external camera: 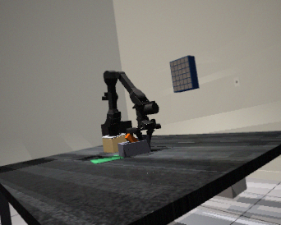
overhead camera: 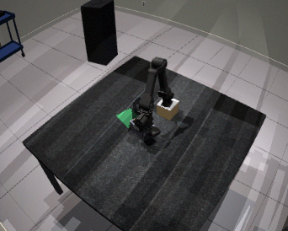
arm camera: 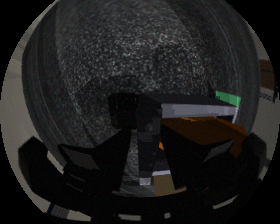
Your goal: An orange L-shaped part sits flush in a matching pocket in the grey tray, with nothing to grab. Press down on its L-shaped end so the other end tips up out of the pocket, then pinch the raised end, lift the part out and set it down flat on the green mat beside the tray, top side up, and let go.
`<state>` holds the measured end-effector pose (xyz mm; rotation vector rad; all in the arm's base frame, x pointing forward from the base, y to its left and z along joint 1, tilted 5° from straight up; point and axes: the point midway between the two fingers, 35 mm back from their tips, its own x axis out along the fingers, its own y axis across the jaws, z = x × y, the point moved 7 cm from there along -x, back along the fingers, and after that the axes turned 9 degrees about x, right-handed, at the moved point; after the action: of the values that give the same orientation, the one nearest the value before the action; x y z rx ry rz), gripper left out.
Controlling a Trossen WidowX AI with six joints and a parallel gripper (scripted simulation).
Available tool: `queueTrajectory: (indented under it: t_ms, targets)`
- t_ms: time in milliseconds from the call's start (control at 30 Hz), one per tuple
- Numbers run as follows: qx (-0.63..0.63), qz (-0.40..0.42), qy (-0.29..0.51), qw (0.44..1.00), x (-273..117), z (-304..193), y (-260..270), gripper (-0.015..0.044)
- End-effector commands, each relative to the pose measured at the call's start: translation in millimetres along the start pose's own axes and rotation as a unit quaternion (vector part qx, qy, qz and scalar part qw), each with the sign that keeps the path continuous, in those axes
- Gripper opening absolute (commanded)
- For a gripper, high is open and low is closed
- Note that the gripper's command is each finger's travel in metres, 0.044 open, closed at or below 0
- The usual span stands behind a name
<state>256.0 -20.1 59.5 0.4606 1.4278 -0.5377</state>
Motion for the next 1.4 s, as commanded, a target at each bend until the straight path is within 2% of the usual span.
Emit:
queueTrajectory:
  t_ms: [0, 667, 767, 967, 1367]
  targets:
    - [-0.002, -0.005, 0.002, 1.0, 2, -1, -2, 0.018]
    - [-0.001, -0.004, 0.002, 1.0, -12, -3, 10, 0.018]
    - [-0.001, -0.004, 0.002, 1.0, -30, 0, 10, 0.018]
    - [-0.001, -0.004, 0.002, 1.0, -106, 0, 0, 0.018]
    - [0.001, -0.003, 0.006, 1.0, -105, -1, 0, 0.018]
